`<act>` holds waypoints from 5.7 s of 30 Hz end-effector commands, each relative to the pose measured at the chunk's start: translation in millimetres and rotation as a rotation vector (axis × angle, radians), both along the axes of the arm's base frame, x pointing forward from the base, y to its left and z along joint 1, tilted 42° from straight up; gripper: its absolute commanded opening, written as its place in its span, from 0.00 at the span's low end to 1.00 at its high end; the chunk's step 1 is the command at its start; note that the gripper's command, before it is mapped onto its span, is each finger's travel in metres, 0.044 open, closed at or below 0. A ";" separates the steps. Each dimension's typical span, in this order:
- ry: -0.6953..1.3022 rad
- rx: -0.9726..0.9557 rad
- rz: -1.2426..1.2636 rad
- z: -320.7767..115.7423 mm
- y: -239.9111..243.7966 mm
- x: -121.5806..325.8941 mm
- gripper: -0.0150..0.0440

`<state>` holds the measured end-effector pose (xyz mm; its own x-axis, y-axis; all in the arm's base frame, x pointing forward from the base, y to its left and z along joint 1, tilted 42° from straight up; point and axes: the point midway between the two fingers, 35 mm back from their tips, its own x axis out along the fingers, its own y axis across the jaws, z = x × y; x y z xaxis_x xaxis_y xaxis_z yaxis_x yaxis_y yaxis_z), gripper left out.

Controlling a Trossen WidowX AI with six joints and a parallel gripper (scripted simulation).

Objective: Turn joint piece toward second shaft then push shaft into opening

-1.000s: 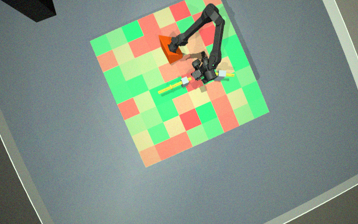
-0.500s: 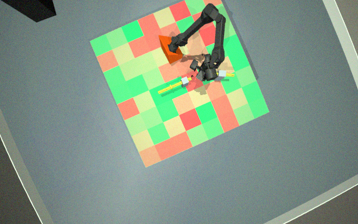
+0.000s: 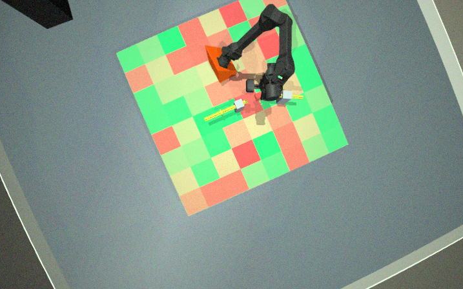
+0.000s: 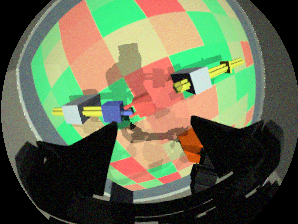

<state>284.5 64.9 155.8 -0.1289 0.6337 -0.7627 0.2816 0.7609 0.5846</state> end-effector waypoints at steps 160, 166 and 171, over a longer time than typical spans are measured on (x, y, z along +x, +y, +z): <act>0.714 -0.122 -0.907 -311.4 -154.4 15.6 0.37; 0.713 -0.122 -0.906 -311.3 -154.5 15.6 0.37; 0.713 -0.122 -0.906 -311.3 -154.5 15.6 0.37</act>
